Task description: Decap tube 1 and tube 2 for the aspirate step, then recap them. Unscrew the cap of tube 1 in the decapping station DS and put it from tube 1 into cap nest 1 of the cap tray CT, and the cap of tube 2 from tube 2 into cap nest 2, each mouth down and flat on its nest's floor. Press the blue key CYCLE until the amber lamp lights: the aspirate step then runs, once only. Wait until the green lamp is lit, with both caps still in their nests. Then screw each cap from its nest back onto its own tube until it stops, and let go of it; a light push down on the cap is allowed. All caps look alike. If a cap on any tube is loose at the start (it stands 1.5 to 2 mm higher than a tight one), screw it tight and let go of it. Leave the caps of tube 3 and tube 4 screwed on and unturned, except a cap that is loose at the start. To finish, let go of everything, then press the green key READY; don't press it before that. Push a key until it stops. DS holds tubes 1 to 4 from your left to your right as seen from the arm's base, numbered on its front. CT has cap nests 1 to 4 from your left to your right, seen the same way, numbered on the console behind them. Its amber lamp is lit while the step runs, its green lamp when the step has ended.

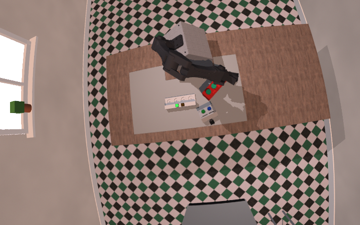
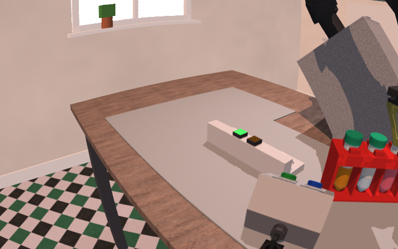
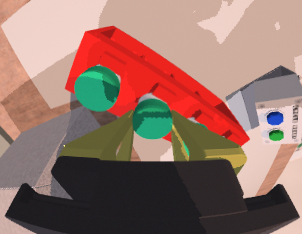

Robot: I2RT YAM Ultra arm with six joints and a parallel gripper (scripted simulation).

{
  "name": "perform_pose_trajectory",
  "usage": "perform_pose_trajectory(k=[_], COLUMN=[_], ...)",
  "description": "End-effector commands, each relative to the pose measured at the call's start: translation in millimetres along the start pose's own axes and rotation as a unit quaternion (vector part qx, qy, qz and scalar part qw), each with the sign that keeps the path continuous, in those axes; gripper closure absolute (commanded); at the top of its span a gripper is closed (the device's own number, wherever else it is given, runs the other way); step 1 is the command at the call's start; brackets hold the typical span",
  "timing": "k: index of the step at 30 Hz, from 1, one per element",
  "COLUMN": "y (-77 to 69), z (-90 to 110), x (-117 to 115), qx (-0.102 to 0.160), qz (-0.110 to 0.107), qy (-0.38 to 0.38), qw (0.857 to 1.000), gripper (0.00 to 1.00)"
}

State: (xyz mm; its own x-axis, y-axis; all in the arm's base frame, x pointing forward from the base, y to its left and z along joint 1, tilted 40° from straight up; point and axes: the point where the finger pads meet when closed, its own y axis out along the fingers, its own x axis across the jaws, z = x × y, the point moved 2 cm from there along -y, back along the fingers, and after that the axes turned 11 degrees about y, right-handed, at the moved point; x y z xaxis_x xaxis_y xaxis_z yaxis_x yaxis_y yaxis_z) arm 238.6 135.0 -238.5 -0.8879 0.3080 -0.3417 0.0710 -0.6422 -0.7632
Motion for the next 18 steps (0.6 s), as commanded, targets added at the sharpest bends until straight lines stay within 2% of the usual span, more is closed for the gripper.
perform_pose_trajectory(k=[1,7,14,16,18], y=[-4.3,-3.9,-3.6,-3.6,-3.5], z=[-2.9,-2.9,-2.9,-2.9,-2.9], x=[-1.1,-1.2,-1.2,-1.2,-1.2], qx=[-0.006,-0.006,-0.007,-0.007,-0.007], qz=[0.002,0.001,0.001,0.001,0.001], qy=[0.031,0.131,0.245,0.245,0.278], qw=[0.999,0.991,0.969,0.969,0.961], gripper=[1.0,1.0,1.0,1.0,1.0])
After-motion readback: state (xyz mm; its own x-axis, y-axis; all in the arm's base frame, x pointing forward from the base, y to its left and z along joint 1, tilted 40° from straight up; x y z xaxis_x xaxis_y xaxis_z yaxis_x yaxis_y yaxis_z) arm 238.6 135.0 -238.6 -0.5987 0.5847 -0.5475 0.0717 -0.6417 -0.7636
